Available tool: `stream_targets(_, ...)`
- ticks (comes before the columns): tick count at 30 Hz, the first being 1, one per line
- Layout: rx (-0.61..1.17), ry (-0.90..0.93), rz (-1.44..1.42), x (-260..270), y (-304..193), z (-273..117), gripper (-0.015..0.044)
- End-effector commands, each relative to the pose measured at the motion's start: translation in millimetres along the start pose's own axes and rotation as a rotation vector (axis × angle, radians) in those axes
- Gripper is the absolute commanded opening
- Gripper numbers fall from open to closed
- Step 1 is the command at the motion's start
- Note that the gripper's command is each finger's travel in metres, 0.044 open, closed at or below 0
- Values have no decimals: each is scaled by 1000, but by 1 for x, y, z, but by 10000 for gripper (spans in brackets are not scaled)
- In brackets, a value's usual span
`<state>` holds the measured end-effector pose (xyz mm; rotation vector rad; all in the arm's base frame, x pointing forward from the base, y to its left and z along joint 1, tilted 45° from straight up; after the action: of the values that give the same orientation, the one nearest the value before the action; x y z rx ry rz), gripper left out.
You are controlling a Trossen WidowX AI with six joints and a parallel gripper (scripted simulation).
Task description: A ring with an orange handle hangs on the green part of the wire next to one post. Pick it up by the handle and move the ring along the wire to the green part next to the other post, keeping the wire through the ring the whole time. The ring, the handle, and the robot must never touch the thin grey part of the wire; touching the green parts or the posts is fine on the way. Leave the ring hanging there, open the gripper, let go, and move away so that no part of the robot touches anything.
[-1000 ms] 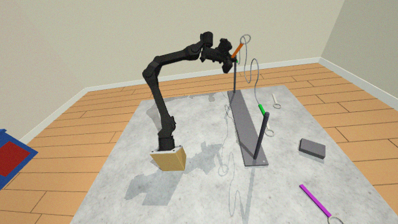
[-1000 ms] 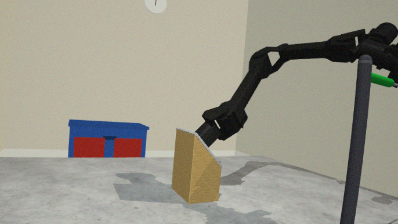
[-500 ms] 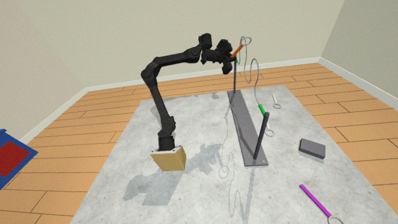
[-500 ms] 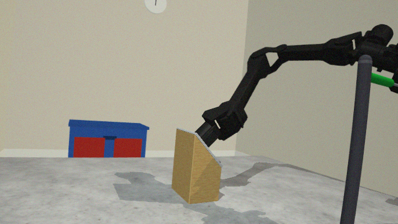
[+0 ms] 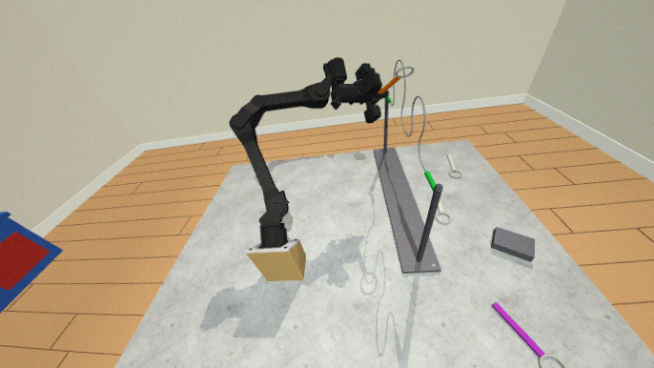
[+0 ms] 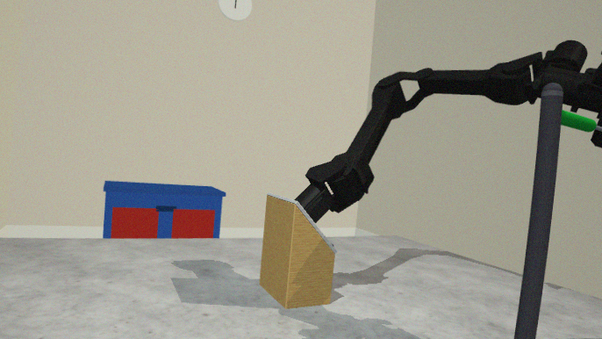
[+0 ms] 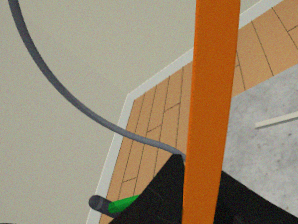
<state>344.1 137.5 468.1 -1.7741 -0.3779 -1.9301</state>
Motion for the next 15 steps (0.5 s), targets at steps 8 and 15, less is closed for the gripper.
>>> stream_targets(8,-6,77,133,4,-1,-1,-150)
stream_targets(15,-8,123,212,6,-1,-1,-150)
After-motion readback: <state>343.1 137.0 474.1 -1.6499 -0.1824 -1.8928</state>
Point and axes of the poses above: the point midway between the two fingers, 35 mm back from their tips, its own z axis out along the fingers, its own x axis across the jaws, y = z × x, the point moved 1 cm from there along -z, back along the fingers, and after that the axes turned 10 degrees about z, right-handed, at the moved point
